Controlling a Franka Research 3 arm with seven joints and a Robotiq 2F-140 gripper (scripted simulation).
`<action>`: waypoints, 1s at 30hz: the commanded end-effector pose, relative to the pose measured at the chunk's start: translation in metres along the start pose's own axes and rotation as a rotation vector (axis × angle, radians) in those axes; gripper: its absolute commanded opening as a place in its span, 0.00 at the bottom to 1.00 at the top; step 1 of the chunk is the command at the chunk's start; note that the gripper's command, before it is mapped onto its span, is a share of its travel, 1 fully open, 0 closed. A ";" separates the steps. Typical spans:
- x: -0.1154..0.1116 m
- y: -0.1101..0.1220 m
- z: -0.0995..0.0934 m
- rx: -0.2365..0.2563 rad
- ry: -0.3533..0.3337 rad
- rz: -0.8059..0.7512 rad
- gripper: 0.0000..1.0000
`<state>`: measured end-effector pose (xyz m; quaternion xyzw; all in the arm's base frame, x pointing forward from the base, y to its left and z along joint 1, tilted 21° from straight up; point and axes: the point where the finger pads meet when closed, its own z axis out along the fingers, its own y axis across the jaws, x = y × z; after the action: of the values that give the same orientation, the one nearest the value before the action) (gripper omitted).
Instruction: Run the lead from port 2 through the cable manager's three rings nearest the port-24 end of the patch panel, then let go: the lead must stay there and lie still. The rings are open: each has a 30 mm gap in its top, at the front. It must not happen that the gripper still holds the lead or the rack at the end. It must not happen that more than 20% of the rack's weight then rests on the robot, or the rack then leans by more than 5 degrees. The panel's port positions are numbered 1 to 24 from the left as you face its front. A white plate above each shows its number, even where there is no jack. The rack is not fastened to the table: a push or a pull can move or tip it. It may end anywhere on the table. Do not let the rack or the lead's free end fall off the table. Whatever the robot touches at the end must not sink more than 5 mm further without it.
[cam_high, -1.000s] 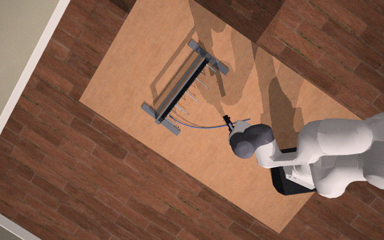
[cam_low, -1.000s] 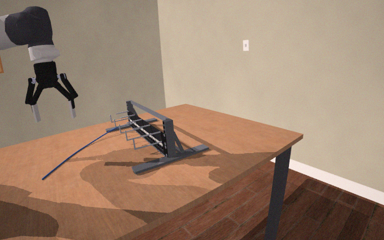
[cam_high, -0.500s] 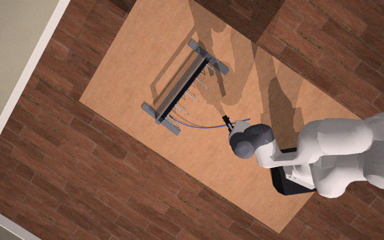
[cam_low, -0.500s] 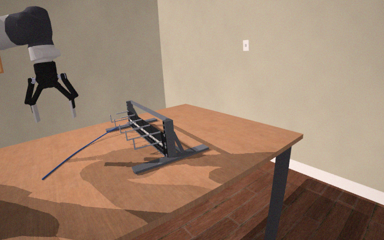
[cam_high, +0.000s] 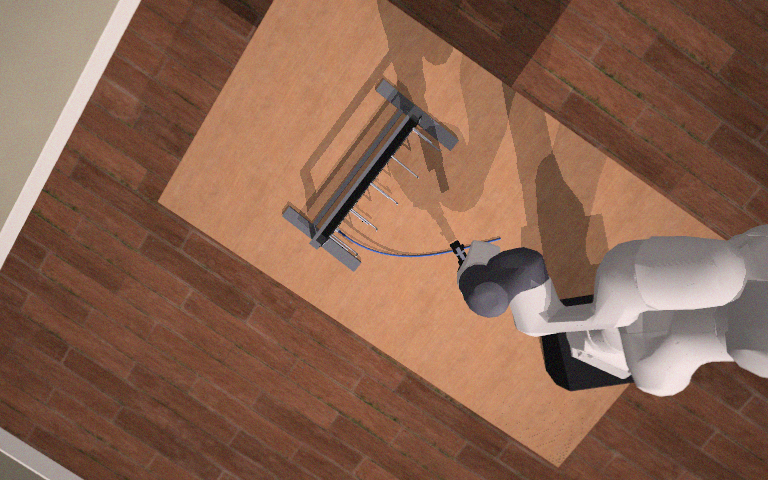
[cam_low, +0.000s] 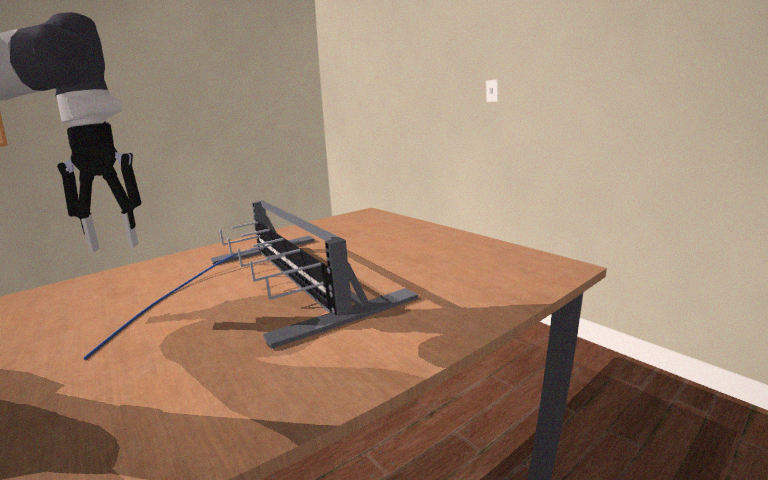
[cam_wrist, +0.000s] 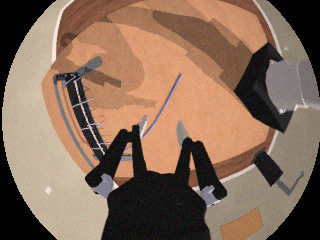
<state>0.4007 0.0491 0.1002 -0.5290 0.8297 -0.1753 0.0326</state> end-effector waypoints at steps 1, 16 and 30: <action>-0.001 0.000 -0.001 0.002 -0.004 -0.010 0.00; -0.001 0.000 -0.001 0.002 -0.004 -0.010 0.00; 0.006 0.004 -0.001 0.001 -0.004 0.176 0.00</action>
<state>0.3973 0.0474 0.1000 -0.5155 0.8382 -0.1744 0.0355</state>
